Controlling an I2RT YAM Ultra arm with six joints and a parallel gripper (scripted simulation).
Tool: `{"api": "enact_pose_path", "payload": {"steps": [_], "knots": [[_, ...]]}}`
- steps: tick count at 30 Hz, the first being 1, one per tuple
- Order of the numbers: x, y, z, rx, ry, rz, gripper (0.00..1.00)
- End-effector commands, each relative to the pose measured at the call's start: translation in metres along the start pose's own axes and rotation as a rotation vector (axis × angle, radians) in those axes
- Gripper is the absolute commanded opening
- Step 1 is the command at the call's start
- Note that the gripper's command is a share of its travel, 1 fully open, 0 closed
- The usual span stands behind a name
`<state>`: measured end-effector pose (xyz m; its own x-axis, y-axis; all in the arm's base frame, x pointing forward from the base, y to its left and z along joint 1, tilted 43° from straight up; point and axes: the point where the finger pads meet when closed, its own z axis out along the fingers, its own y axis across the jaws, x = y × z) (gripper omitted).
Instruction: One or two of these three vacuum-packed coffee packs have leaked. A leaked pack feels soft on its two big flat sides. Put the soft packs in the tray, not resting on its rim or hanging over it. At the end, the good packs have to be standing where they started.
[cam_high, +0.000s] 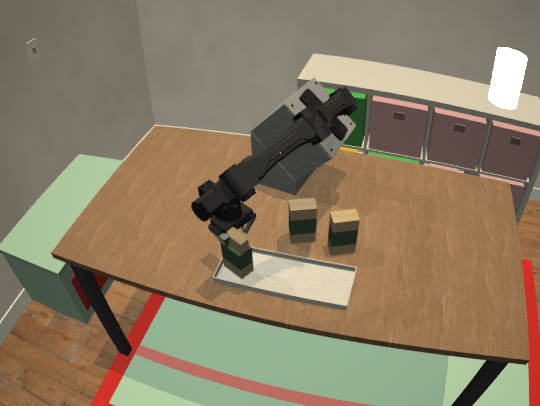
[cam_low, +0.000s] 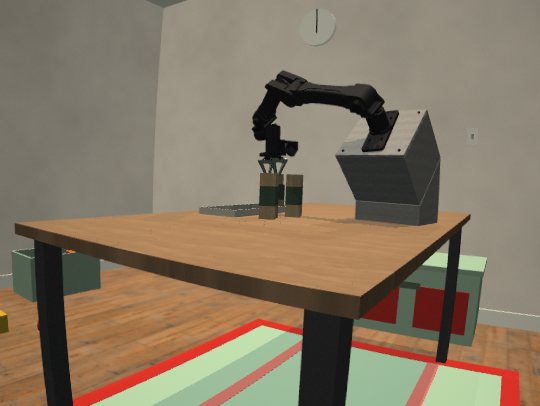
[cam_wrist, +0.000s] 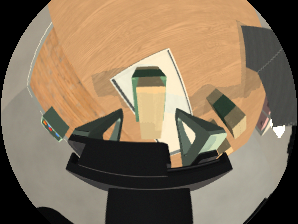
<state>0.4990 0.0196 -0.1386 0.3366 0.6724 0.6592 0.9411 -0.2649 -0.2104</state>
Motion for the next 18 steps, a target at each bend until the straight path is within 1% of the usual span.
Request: {"api": "enact_pose_path", "payload": {"steps": [1,2,3,4,5,7,18], "knots": [[0.001,0.016,-0.066,-0.075,-0.001,-0.007,0.77],[0.001,0.015,-0.075,-0.074,-0.001,-0.007,0.77],[0.001,0.015,-0.075,-0.074,-0.001,-0.006,0.77],[-0.011,0.011,-0.068,-0.047,-0.001,0.017,0.77],[-0.011,0.01,-0.072,-0.047,-0.001,0.017,0.77],[-0.011,0.01,-0.076,-0.047,-0.001,0.017,0.77],[-0.011,0.01,-0.076,-0.047,-0.001,0.017,0.77]]}}
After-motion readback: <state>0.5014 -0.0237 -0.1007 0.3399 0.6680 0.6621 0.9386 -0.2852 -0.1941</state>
